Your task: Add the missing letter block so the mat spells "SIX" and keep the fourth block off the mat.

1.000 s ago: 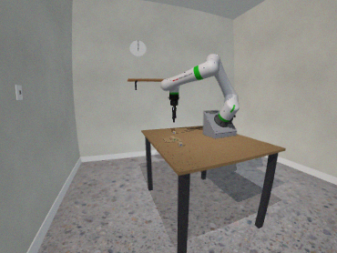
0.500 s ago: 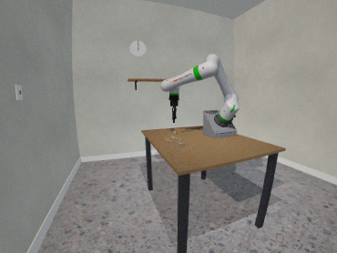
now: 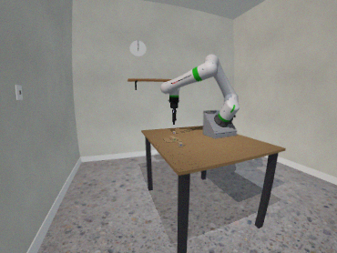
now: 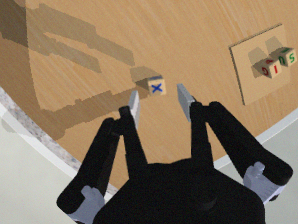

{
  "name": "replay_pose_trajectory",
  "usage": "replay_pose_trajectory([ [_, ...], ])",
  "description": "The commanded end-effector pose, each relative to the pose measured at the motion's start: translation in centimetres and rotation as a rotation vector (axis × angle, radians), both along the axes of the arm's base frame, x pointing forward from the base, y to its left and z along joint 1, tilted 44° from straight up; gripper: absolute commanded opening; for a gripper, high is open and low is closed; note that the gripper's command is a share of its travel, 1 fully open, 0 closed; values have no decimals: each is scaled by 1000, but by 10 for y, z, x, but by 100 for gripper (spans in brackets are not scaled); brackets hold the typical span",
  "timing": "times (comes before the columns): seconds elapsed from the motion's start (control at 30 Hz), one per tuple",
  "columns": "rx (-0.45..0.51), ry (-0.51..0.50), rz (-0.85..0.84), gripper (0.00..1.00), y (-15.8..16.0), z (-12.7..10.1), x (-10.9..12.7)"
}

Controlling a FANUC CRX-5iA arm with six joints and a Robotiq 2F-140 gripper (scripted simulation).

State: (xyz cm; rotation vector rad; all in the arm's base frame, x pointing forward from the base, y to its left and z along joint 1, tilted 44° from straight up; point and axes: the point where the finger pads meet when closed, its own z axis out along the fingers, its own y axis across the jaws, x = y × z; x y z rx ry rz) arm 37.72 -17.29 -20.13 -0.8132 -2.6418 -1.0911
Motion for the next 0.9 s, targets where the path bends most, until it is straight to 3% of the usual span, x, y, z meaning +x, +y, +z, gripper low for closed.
replay_pose_trajectory([
  [0.0, 0, 0, 0, 40, 3, -3, 0],
  [0.87, 0, 0, 0, 40, 18, -19, 1],
])
